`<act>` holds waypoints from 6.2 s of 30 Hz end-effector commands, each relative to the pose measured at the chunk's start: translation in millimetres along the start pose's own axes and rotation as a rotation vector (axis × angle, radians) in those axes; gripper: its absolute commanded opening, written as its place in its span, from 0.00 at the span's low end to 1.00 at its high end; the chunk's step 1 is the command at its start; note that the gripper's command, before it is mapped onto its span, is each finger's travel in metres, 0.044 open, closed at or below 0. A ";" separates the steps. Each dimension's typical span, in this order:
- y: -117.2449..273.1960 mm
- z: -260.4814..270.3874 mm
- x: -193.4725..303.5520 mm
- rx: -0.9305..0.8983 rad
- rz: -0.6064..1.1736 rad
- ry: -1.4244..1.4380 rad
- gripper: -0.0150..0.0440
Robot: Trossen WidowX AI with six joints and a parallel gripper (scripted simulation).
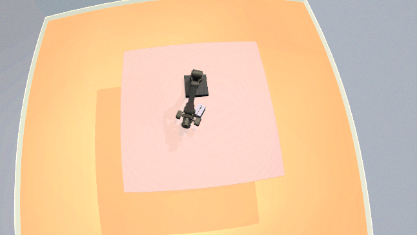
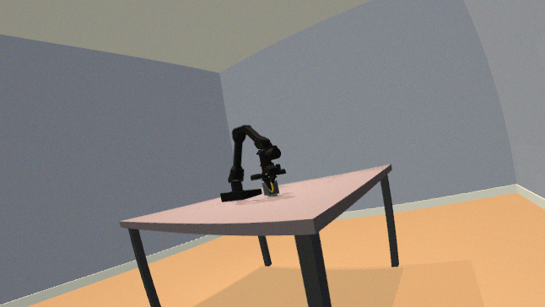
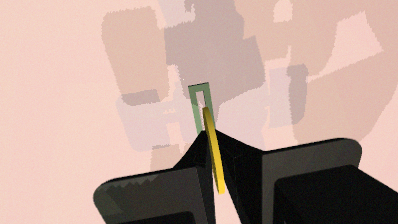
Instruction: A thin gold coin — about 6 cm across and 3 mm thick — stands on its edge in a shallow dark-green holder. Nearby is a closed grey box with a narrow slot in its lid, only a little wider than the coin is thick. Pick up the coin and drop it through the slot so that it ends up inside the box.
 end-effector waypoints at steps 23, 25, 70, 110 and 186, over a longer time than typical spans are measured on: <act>70.0 0.0 -0.4 -0.001 -0.001 0.014 0.25; 73.4 0.0 0.1 -0.001 0.000 0.015 0.25; 77.1 53.8 60.8 -0.006 0.005 -0.115 0.25; 73.7 70.1 94.9 -0.008 0.012 -0.130 0.25; 57.2 69.2 95.9 -0.008 0.010 -0.121 0.53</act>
Point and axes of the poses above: the point midway between the two fingers, 35 mm back from their tips, its own y axis back along the fingers, its own z axis across the jaws, x = y × z, the point moved 7 cm from there along y, back along the fingers, and after that the axes turned 11 degrees about y, right-handed, at the moved point
